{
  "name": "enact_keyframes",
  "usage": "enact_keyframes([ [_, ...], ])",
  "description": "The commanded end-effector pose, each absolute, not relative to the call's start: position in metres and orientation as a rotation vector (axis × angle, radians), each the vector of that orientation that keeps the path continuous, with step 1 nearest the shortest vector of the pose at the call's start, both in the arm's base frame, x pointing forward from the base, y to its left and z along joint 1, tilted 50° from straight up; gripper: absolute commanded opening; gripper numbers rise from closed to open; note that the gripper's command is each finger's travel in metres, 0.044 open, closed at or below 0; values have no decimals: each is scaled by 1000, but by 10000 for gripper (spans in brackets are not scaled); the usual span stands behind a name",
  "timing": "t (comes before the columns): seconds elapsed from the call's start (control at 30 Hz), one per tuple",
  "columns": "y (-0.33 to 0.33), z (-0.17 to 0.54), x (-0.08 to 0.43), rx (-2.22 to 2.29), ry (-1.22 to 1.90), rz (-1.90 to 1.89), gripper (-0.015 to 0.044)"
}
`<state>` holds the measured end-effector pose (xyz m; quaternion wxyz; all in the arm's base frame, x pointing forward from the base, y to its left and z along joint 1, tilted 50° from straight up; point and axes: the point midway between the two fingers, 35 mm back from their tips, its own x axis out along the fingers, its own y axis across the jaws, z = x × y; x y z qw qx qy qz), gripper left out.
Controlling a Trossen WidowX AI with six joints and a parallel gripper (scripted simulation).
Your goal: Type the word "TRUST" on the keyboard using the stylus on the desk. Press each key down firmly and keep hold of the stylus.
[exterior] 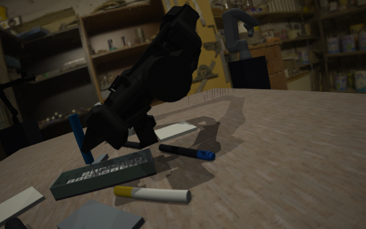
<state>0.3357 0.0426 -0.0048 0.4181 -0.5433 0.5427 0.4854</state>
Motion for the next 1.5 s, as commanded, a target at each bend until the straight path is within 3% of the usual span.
enact_keyframes([
  [0.0,44,-6,336,-1356,1360,1214,81],
  [0.8,15,17,338,-1348,1364,1210,84],
  [1.0,15,17,338,-1348,1364,1210,44],
  [1.07,17,19,338,-1349,1364,1210,0],
  [1.47,50,62,340,-1356,1359,1213,0],
])
